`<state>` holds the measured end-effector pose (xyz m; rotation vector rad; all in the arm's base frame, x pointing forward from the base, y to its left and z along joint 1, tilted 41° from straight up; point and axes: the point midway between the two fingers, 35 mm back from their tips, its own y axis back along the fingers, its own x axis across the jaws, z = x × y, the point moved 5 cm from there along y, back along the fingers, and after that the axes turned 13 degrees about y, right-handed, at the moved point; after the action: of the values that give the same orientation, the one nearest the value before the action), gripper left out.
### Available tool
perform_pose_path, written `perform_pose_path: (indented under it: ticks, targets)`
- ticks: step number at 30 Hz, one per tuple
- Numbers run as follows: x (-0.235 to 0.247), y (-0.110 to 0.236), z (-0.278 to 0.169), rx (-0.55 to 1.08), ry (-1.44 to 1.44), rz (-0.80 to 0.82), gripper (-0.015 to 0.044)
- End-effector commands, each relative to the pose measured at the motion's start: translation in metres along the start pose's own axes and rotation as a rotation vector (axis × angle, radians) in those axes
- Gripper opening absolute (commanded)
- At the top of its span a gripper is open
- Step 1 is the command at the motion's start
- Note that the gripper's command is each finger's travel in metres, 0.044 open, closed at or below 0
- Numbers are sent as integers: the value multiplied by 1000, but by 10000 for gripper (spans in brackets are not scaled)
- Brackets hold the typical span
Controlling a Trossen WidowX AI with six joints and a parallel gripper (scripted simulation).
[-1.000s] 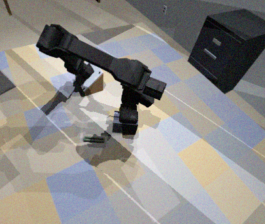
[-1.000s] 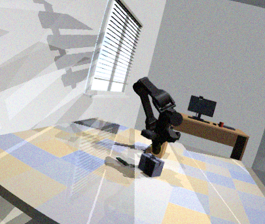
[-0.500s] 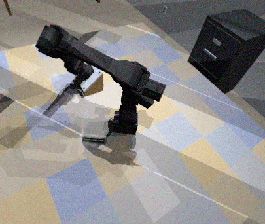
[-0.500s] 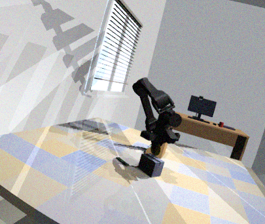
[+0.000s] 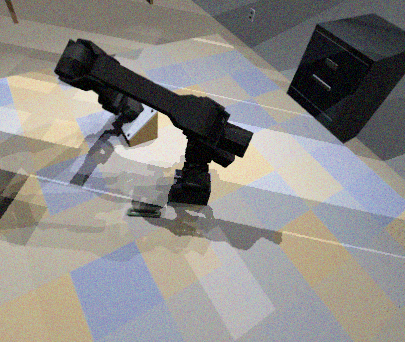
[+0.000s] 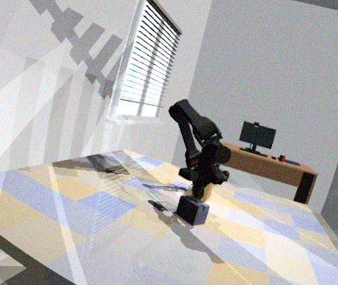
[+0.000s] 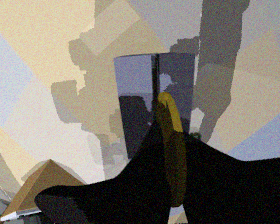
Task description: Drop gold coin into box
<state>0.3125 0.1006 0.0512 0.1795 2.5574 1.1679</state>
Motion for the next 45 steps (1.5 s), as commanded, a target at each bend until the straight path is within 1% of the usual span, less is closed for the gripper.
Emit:
perform_pose_path:
  ticks: [1, 13, 19, 28, 34, 38, 39, 42, 45]
  targets:
    - [1, -2, 0, 3, 5, -3, 0]
    - [1, -6, 0, 3, 5, -3, 0]
    - [1, -5, 0, 0, 1, 0, 158]
    - [1, -5, 0, 0, 1, 0, 161]
    - [1, 12, 0, 0, 2, 1, 318]
    - [1, 15, -1, 1, 2, 1, 423]
    - [1, 23, -1, 2, 3, 2, 440]
    - [3, 54, -4, 10, 5, 4, 440]
    - [4, 57, -4, 11, 5, 4, 440]
